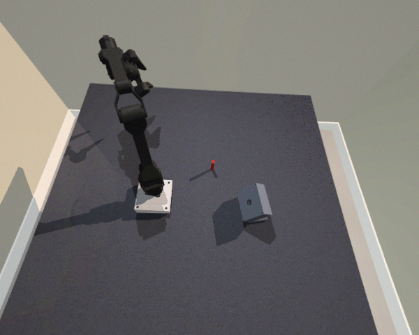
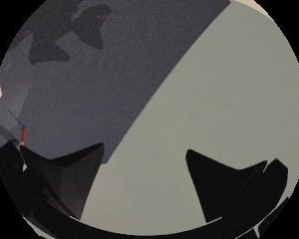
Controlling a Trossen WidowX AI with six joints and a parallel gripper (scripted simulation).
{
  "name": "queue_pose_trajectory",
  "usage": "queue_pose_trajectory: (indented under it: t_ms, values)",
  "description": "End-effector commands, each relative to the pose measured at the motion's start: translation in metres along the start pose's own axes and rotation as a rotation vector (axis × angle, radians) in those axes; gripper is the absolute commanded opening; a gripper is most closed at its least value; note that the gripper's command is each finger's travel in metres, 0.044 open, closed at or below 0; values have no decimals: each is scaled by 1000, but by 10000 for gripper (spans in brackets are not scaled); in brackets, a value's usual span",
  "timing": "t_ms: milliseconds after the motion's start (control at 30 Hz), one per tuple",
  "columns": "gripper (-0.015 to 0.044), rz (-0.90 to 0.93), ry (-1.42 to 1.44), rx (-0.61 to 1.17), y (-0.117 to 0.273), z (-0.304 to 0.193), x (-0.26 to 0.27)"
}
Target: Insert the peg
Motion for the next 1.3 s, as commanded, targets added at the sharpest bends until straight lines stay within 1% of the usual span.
queue_pose_trajectory:
  t_ms: [0, 33, 633, 1267]
  values:
    - [426, 2, 0, 0, -1, -1, 0]
    - [440, 7, 0, -1, -2, -2, 1]
    - [440, 177, -5, -34, -53, -64, 47]
    - [440, 343, -51, -78, -85, -125, 113]
Point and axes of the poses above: the point midway between the two fingers, 35 mm back from their tips, its own y axis back along the fingers, its own x axis across the jaws, z = x × y, the point moved 4 cm from there along y, back along the fingers, and after that the axes turned 4 degrees about -y, right-handed, at the moved point
